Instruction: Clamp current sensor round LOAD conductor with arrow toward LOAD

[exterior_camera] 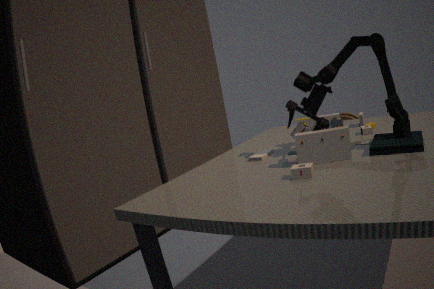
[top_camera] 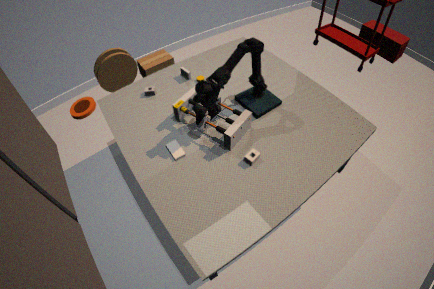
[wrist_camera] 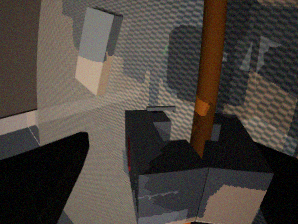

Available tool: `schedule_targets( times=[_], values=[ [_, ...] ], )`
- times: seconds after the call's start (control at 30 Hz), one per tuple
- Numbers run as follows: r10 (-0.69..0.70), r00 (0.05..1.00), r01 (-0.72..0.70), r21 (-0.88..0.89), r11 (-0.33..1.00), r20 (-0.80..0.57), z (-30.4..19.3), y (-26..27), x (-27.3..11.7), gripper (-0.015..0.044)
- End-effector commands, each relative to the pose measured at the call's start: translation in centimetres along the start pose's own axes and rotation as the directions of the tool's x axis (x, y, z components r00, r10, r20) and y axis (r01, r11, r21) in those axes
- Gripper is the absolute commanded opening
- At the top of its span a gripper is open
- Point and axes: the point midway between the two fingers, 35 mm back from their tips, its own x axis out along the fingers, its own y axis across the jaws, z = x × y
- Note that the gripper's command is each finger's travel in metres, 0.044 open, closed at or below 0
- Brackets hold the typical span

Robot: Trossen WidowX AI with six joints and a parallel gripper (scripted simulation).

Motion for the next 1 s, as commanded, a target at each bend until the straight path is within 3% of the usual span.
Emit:
schedule_targets(
  times=[0.0, 0.97],
  values=[
    [0.025, 1.000, -0.025, -0.001, 1.000, -0.003, -0.1, 0.2, 1.1, 0.0440],
    [0.028, 1.000, -0.028, -0.002, 1.000, -0.003, -0.1, 1.6, 0.6, 0.0440]
  ],
)
